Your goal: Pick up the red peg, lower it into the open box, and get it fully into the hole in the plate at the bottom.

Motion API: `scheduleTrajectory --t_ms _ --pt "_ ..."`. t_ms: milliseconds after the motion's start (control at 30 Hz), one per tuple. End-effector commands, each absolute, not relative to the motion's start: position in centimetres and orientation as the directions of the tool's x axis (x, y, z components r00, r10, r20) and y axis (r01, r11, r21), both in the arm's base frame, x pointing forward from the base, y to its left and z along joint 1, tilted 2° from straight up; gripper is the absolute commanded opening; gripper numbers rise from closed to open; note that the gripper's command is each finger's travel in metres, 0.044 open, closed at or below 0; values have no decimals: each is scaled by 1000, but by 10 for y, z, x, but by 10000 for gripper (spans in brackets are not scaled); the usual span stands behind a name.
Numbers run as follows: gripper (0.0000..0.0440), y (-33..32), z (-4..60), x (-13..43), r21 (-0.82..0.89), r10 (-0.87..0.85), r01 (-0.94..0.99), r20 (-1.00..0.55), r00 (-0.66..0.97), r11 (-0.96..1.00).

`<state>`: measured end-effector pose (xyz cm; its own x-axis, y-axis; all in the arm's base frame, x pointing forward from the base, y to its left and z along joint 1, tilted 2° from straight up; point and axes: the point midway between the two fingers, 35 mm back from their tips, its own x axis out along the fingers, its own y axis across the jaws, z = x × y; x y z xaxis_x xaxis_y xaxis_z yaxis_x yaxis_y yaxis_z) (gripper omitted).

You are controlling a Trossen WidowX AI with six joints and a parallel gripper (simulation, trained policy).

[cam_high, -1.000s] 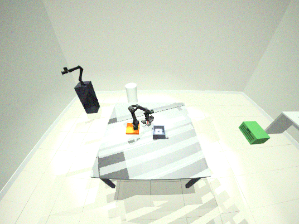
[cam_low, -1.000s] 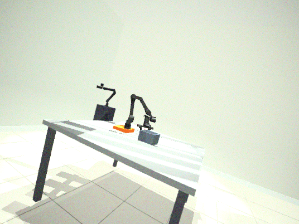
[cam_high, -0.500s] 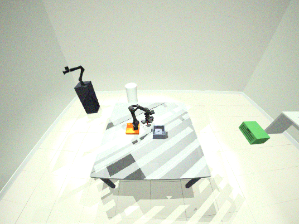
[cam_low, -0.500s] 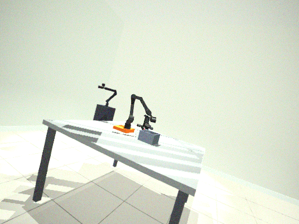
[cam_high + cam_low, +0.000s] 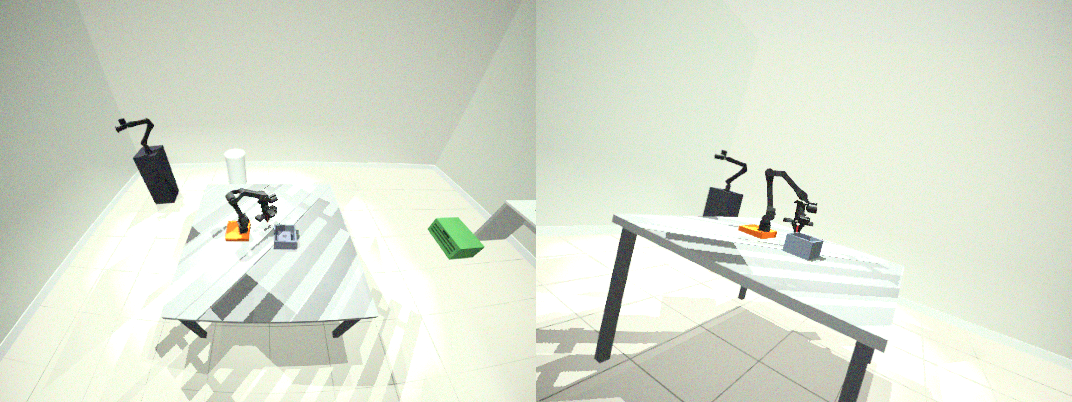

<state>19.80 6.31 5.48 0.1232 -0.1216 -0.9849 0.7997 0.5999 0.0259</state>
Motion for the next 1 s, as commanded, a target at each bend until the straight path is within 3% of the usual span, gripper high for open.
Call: scheduleTrajectory --t_ms 0,967 --pt "0 56 71 206 43 -142 784 -976 165 619" --pt "0 -27 129 265 63 -238 813 -940 243 578"
